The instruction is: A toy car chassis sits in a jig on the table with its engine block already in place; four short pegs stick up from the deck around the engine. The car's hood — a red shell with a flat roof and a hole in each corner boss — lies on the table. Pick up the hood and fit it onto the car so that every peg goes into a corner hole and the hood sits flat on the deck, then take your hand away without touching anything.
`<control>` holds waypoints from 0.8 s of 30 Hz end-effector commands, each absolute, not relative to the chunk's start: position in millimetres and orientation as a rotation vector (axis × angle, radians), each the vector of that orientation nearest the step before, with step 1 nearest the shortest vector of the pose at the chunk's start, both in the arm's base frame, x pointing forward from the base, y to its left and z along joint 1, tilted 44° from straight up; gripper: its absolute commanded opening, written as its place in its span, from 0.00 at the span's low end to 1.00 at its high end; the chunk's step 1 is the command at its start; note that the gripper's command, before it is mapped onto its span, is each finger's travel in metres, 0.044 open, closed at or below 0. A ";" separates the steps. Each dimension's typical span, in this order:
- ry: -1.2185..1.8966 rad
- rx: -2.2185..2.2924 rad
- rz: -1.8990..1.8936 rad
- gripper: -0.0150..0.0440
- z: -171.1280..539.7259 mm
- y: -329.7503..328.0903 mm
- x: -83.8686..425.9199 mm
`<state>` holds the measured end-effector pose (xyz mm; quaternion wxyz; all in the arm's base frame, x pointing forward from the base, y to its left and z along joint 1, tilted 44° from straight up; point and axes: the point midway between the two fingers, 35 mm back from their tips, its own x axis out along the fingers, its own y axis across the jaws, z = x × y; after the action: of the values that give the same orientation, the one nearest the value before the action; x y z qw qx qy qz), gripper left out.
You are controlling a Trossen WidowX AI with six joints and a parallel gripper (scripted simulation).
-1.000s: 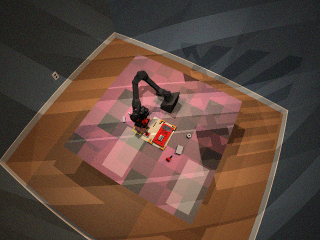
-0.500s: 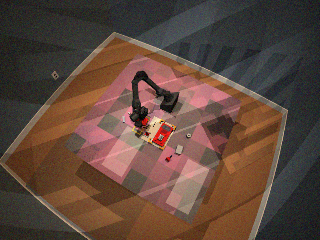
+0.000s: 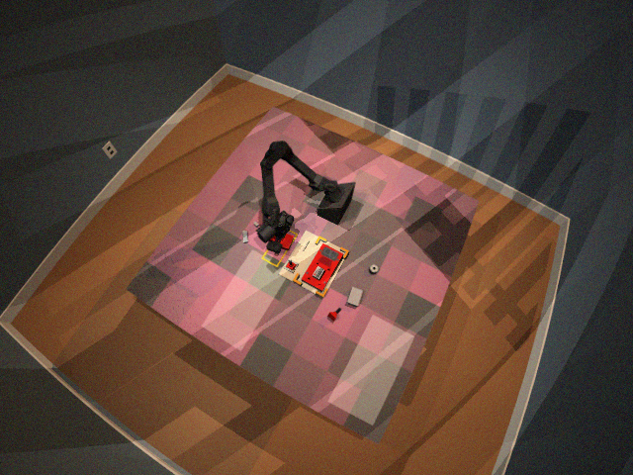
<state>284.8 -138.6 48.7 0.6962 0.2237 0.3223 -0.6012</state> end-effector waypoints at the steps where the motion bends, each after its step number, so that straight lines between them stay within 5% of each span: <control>1: 0.719 0.499 -1.341 0.81 48.8 -138.4 284.8; 9: 0.719 0.499 -1.341 0.72 48.8 -138.4 284.8; 19: 0.720 0.500 -1.340 0.28 56.8 -130.4 284.1; 24: 0.720 0.500 -1.340 0.25 67.0 -120.6 283.3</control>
<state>282.1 -125.1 60.0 0.6941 0.2232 0.3274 -0.6010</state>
